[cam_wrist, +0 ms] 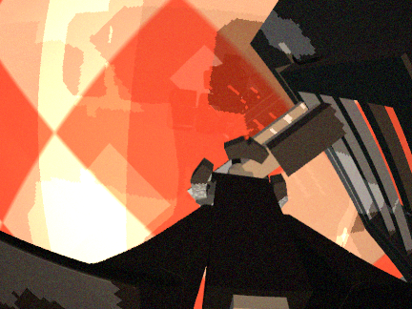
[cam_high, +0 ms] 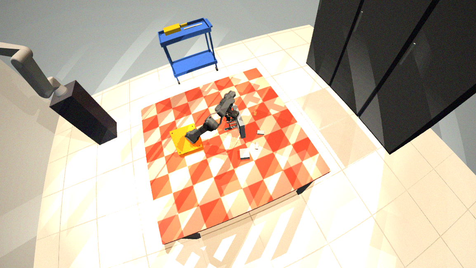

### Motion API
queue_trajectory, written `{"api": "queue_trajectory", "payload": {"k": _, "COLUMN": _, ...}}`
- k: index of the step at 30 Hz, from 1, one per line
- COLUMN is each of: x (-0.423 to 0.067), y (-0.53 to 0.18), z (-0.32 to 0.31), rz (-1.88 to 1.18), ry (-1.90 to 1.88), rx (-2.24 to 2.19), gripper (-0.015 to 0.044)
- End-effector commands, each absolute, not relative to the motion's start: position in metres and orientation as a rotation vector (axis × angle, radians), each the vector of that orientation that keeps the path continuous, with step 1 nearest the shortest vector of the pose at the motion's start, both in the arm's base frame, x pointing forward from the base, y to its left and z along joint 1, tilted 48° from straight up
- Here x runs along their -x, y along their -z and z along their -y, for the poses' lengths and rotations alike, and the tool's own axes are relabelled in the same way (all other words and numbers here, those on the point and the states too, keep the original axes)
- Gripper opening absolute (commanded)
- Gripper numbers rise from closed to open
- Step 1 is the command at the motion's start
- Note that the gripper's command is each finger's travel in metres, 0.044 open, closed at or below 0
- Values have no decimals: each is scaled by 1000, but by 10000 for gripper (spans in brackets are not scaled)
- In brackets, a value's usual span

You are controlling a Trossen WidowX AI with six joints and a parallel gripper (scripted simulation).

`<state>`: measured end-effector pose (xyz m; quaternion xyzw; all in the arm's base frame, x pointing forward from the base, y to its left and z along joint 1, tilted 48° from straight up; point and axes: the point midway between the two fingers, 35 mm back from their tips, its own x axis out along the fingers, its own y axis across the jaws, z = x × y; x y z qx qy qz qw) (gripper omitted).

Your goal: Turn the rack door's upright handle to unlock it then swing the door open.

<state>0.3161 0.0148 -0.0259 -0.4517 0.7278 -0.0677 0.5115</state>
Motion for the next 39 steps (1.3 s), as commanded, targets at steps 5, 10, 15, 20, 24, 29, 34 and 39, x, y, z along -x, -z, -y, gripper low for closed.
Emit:
{"api": "queue_trajectory", "payload": {"k": 5, "x": -315, "y": 26, "z": -13, "rz": -1828, "ry": -170, "rx": 1351, "gripper": 18}}
{"api": "queue_trajectory", "payload": {"k": 10, "x": -315, "y": 26, "z": -13, "rz": -1853, "ry": -406, "rx": 1518, "gripper": 18}}
{"api": "queue_trajectory", "payload": {"k": 15, "x": -315, "y": 26, "z": -13, "rz": -1857, "ry": -655, "rx": 1679, "gripper": 18}}
{"api": "queue_trajectory", "payload": {"k": 20, "x": -315, "y": 26, "z": -13, "rz": -1837, "ry": -905, "rx": 1825, "gripper": 18}}
{"api": "queue_trajectory", "payload": {"k": 24, "x": -315, "y": 26, "z": -13, "rz": -1833, "ry": -940, "rx": 1844, "gripper": 18}}
{"api": "queue_trajectory", "payload": {"k": 29, "x": -315, "y": 26, "z": -13, "rz": -1833, "ry": -940, "rx": 1844, "gripper": 18}}
{"api": "queue_trajectory", "payload": {"k": 34, "x": -315, "y": 26, "z": -13, "rz": -1833, "ry": -940, "rx": 1844, "gripper": 149}}
{"api": "queue_trajectory", "payload": {"k": 39, "x": -315, "y": 26, "z": -13, "rz": -1833, "ry": -940, "rx": 1844, "gripper": 280}}
